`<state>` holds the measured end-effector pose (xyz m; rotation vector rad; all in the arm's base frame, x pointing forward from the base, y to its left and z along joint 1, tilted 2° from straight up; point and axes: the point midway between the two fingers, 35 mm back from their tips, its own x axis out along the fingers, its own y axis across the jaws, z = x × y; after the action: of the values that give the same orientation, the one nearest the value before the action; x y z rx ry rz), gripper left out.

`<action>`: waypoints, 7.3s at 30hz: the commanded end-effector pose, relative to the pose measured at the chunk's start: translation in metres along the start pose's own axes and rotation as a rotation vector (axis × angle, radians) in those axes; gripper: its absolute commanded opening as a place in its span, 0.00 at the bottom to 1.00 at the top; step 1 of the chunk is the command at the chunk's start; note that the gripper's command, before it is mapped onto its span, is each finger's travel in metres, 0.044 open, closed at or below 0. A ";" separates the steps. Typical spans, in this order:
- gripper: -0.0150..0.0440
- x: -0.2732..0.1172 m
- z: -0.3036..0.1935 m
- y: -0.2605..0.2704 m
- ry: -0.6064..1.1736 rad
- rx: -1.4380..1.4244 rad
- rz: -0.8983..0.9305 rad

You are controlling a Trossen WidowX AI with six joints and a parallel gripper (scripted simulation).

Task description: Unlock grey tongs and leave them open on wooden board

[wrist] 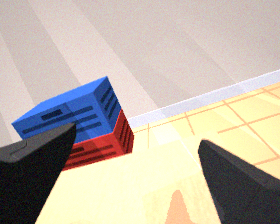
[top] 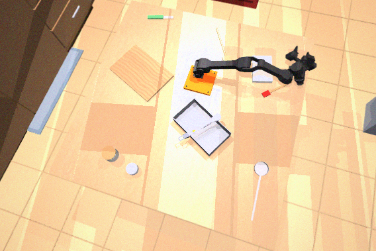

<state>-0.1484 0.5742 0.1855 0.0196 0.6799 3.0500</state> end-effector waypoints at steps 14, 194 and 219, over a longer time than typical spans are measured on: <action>0.69 -0.079 0.042 -0.012 -0.195 0.132 -0.224; 0.00 -0.546 -0.257 0.425 -1.750 1.900 -1.828; 0.00 -0.539 -0.259 0.429 -1.452 2.350 -1.941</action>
<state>0.3812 0.0660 0.1276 0.7123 1.4633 -0.5837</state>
